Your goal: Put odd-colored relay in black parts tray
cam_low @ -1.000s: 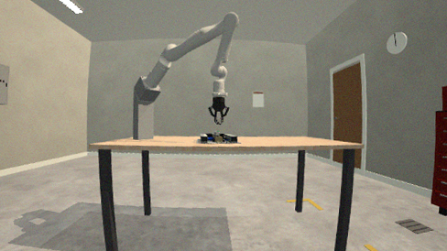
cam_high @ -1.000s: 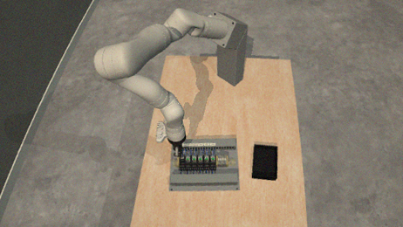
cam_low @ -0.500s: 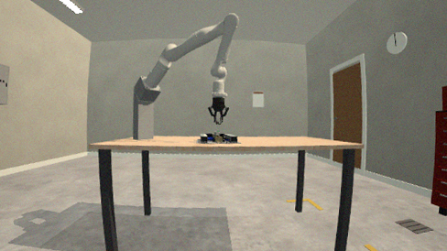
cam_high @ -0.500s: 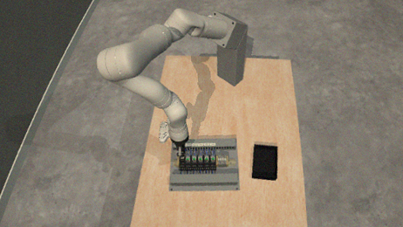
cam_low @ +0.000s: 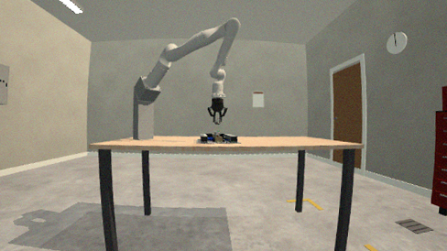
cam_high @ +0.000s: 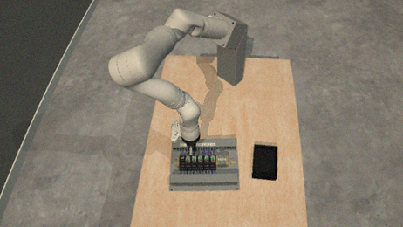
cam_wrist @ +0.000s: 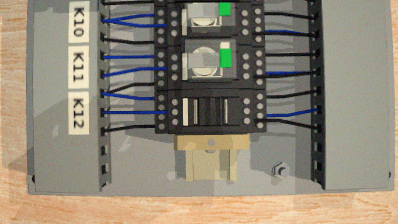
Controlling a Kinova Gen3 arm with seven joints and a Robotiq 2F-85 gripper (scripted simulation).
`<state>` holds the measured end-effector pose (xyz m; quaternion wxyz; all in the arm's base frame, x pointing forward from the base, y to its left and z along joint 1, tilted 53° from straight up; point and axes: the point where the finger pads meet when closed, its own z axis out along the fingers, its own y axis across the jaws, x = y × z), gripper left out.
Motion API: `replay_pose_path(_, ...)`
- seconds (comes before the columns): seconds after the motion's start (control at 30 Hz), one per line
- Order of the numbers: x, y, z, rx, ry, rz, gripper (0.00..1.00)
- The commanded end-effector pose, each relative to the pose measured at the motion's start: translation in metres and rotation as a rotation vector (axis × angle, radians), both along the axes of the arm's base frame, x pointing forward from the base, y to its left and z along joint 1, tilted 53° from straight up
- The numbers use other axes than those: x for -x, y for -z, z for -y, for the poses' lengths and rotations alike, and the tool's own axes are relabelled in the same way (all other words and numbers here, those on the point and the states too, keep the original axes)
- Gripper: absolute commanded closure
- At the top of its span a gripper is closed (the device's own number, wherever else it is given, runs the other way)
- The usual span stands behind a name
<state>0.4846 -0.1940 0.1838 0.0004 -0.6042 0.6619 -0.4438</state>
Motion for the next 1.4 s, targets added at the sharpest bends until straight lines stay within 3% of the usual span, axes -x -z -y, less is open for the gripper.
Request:
replay_pose_path(0.0, -0.005, 0.008, -0.013, 0.001, -0.001, 0.000, 1.00)
replay_pose_path(1.37, -0.060, 0.116, -0.175, 0.001, -0.001, 0.000, 1.00)
